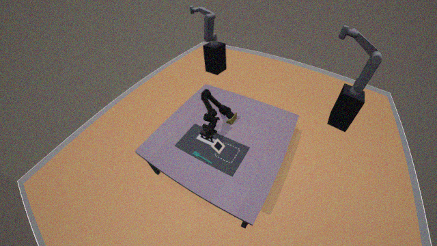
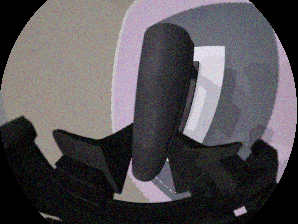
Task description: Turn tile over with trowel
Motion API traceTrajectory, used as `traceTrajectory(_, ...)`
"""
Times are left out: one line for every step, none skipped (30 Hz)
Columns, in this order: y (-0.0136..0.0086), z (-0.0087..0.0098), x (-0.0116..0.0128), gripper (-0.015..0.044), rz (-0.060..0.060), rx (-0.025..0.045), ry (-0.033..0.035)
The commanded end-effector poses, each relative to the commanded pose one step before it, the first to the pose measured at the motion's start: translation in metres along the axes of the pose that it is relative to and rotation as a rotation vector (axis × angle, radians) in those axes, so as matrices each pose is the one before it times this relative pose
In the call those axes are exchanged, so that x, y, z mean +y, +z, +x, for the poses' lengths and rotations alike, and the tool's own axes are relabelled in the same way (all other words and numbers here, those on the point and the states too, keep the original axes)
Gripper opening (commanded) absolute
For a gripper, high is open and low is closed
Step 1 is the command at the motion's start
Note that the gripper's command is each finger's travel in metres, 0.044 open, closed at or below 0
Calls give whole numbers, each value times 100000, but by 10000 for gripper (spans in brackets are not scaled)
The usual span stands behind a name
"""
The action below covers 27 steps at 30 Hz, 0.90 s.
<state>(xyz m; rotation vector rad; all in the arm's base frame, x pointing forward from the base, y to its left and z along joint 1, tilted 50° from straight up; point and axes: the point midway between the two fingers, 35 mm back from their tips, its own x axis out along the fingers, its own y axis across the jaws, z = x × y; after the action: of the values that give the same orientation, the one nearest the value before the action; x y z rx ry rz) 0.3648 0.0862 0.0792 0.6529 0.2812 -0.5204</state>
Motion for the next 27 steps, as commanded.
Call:
traceTrajectory(-937,-707,1224,0,930,639,2074)
traceTrajectory(-209,-84,98,0,8,5,2)
traceTrajectory(-222,-74,89,0,11,10,-2)
traceTrajectory(-219,-74,87,0,9,5,2)
traceTrajectory(-227,-63,76,0,11,9,-2)
traceTrajectory(-227,-64,75,0,9,5,3)
traceTrajectory(-238,-53,65,0,11,9,-1)
traceTrajectory(-232,-53,62,0,9,5,3)
traceTrajectory(-244,-43,52,0,11,8,-1)
traceTrajectory(-236,-42,49,0,9,4,3)
traceTrajectory(-250,-31,38,0,11,8,0)
traceTrajectory(-238,-31,35,0,9,4,3)
traceTrajectory(-253,-20,25,0,11,7,0)
traceTrajectory(-240,-20,22,0,9,4,3)
traceTrajectory(-255,-8,11,0,11,6,1)
traceTrajectory(-240,-9,8,0,9,4,3)
traceTrajectory(-255,3,-3,0,10,6,1)
traceTrajectory(-239,2,-5,0,9,3,3)
traceTrajectory(-254,15,-17,0,10,5,1)
traceTrajectory(-238,13,-18,0,9,3,3)
traceTrajectory(-252,27,-31,0,10,4,2)
traceTrajectory(-235,24,-31,0,9,3,3)
traceTrajectory(-248,39,-45,0,9,4,2)
traceTrajectory(-231,35,-44,0,8,2,3)
traceTrajectory(-243,50,-59,0,9,3,3)
traceTrajectory(-226,46,-57,0,8,2,3)
traceTrajectory(-132,29,-33,0,5,1,1)
